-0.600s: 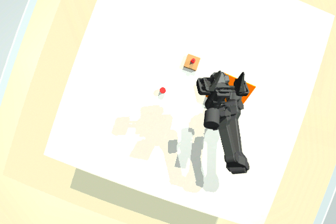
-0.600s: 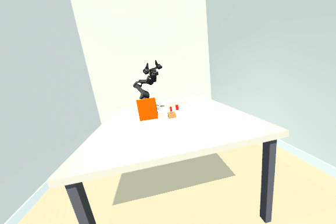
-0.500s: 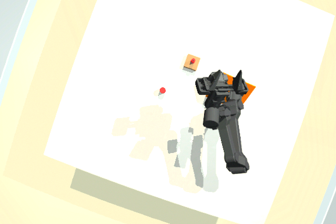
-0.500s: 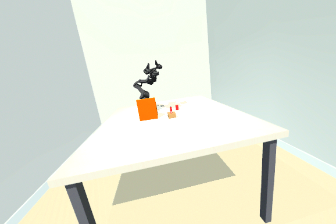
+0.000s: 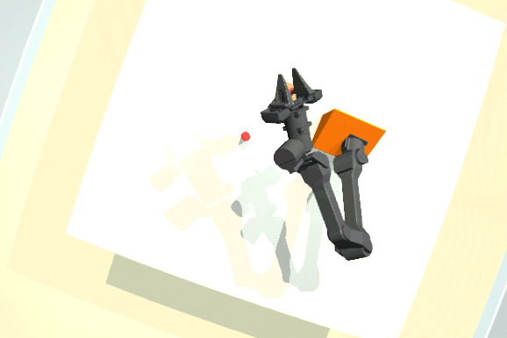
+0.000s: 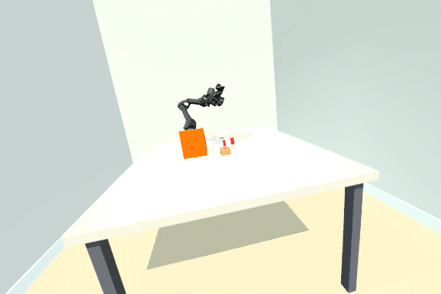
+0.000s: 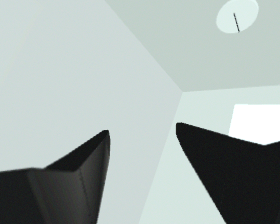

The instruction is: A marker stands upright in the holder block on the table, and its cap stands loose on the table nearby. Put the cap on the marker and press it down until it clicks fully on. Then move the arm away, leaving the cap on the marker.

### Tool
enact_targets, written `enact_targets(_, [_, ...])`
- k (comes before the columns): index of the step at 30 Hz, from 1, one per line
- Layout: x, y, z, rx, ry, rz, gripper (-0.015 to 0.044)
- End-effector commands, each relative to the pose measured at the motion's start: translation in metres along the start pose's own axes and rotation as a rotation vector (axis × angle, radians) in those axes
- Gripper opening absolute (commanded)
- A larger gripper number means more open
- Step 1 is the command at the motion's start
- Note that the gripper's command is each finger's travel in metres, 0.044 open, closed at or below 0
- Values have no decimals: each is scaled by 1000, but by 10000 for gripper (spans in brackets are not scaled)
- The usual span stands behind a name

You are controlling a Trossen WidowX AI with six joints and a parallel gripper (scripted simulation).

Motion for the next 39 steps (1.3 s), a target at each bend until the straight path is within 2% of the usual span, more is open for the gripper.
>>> enact_targets(1, [8, 1, 57, 445, -311, 254, 254])
enact_targets(9, [-1, 12, 111, 886, -433, 711, 254])
enact_targets(16, [-20, 19, 152, 1224, -309, 1203, 254])
enact_targets(20, [-33, 21, 174, 1379, -121, 1486, 254])
enact_targets(24, [-49, 21, 192, 1495, 159, 1745, 254])
enact_targets(29, [-70, 21, 213, 1575, 639, 1994, 254])
enact_targets(32, [-83, 19, 224, 1580, 982, 2079, 254])
enact_targets(33, [-85, 23, 223, 1578, 1043, 2088, 254])
enact_targets(39, [-86, 24, 222, 1577, 1070, 2091, 254])
Point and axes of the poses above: the point midway between the two fingers, 35 mm back from their tips, its own x axis out along the fingers, its own y axis across the jaws, z = x × y, the point moved 7 cm from there along -x, back along the fingers, and after that the axes turned 1 degree about -x, right-handed, at the moved point
